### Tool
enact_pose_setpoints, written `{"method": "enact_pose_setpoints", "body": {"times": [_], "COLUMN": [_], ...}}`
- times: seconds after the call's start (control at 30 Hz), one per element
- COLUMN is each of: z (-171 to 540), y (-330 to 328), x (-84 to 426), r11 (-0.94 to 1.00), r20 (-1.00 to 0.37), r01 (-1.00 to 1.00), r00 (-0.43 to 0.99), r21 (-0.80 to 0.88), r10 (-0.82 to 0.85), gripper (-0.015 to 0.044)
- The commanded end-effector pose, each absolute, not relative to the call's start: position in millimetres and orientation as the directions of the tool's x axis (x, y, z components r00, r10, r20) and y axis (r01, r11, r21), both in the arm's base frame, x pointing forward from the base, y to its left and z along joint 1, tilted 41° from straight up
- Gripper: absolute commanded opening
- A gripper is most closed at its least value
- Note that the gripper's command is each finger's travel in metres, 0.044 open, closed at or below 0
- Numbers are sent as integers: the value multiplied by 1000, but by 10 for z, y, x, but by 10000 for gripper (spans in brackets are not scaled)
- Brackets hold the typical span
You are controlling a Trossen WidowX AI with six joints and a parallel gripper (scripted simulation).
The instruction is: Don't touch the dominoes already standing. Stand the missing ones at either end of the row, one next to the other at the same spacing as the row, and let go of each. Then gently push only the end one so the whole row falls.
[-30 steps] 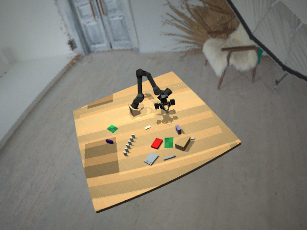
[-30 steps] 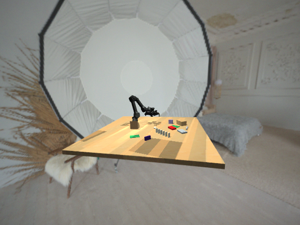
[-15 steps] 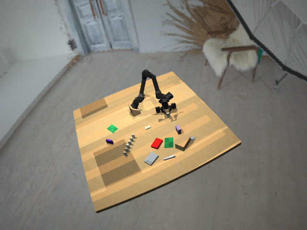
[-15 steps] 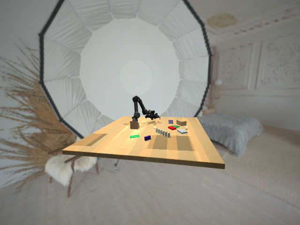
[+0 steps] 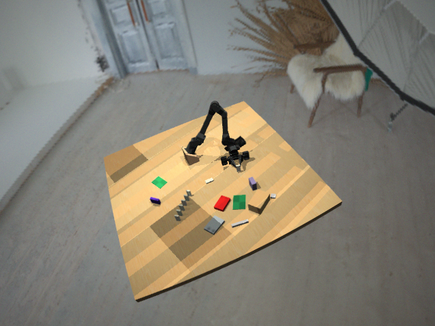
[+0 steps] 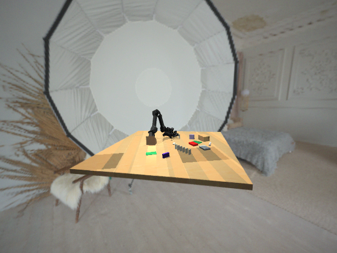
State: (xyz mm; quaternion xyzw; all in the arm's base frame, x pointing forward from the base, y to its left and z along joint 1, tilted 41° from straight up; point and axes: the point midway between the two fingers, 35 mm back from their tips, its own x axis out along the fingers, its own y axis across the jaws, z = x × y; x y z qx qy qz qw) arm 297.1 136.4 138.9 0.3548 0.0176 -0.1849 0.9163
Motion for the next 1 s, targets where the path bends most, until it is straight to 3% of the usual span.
{"method": "enact_pose_setpoints", "body": {"times": [0.0, 0.37, 0.77, 0.97], "z": [1318, 1314, 1314, 1411], "y": [1400, 1403, 1403, 1330], "x": [2962, 2961, 2961, 2958], "r11": [679, 679, 679, 679], "r20": [-161, -161, -161, -162], "r01": [352, 351, 351, 352], "r00": [931, 931, 931, 931], "r21": [645, 645, 645, 644], "r10": [-329, -329, -329, -328], "gripper": [107, 107, 422, 440]}}
